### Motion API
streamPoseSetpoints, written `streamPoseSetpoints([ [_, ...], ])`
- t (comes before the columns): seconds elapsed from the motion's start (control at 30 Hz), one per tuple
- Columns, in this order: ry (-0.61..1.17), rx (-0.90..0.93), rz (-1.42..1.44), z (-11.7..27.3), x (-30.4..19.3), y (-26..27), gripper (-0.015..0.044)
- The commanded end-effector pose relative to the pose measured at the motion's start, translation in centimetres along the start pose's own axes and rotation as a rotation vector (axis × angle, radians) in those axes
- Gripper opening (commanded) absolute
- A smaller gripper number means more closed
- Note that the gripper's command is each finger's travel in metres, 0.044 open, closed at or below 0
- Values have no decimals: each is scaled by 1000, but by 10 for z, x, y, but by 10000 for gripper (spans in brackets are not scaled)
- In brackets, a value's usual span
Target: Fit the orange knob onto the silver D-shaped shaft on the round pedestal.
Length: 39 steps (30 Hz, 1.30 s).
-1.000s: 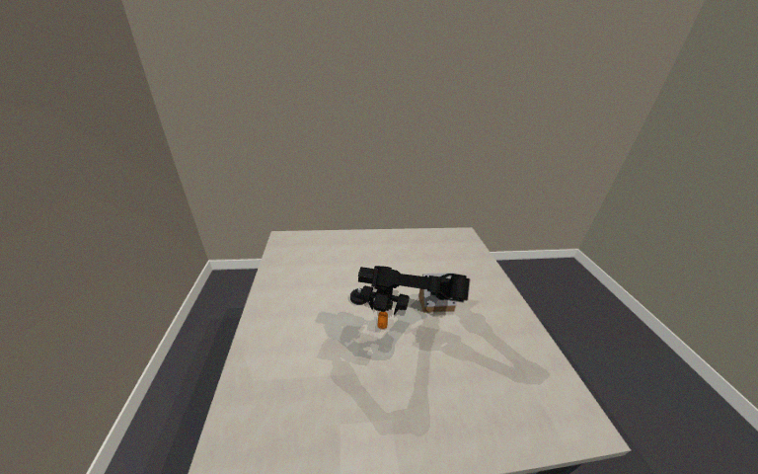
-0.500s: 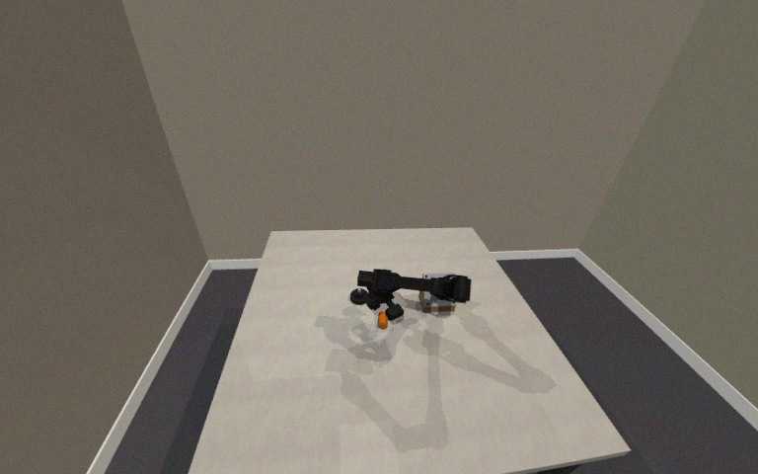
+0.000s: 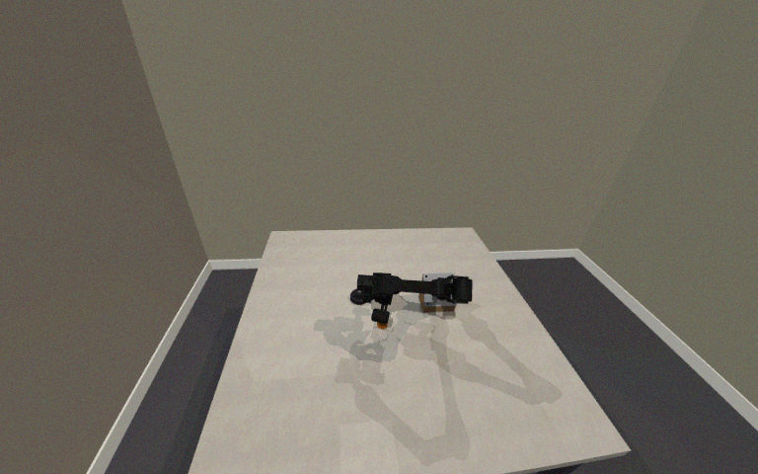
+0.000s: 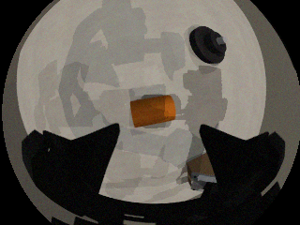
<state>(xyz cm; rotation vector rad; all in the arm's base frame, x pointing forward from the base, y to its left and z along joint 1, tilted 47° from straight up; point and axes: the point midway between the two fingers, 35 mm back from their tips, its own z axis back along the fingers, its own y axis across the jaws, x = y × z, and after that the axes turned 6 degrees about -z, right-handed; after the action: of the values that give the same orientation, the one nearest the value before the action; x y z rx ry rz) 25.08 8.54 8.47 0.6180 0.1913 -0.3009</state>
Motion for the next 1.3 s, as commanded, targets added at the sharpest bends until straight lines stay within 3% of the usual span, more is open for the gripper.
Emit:
streamPoseSetpoints([
  [0.0, -65, -80, -778, 3, -1, 4, 440],
  [0.43, -152, -87, -1422, 6, -2, 7, 440],
  [1.07, -153, -86, -1430, 6, -2, 7, 440],
  [1.27, -153, -86, -1430, -18, -3, 12, 440],
])
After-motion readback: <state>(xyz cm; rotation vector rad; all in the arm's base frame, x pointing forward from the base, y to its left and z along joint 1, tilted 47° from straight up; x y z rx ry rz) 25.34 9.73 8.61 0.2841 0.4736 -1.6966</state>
